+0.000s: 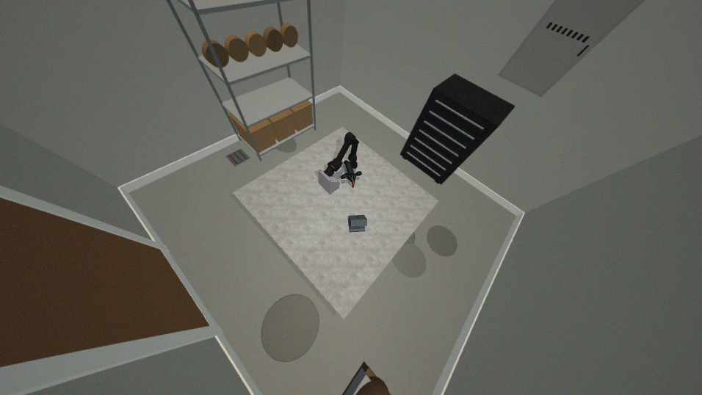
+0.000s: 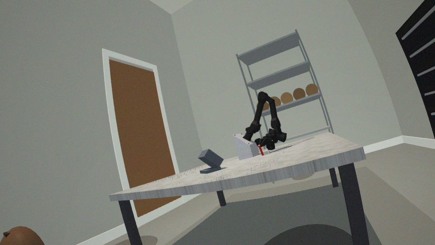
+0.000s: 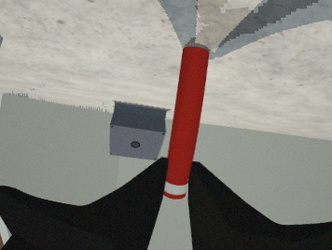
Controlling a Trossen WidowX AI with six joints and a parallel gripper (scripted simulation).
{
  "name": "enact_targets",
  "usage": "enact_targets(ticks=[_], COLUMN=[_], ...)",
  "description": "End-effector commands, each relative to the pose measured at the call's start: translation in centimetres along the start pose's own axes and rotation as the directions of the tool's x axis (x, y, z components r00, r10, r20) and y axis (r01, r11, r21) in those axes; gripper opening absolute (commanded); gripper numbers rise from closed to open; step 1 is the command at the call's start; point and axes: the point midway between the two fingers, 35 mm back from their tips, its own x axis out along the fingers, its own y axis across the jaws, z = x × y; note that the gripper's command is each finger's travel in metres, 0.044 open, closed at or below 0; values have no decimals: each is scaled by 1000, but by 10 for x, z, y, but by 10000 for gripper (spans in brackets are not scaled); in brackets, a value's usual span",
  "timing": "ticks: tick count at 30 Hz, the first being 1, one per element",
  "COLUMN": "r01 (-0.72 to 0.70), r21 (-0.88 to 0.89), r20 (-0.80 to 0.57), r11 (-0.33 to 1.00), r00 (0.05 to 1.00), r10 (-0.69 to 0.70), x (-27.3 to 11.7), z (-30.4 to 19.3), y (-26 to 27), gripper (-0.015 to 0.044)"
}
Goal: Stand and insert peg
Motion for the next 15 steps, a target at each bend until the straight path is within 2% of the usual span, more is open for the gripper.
enact_targets(ticks=[1, 15], r01=[0, 3], r21=[0, 2], r20=[0, -13], r11=[1000, 1000], r00=[1000, 1000], r10=[0, -3], x=[-1, -2], z=[2, 3], y=[0, 0], gripper=[50, 50])
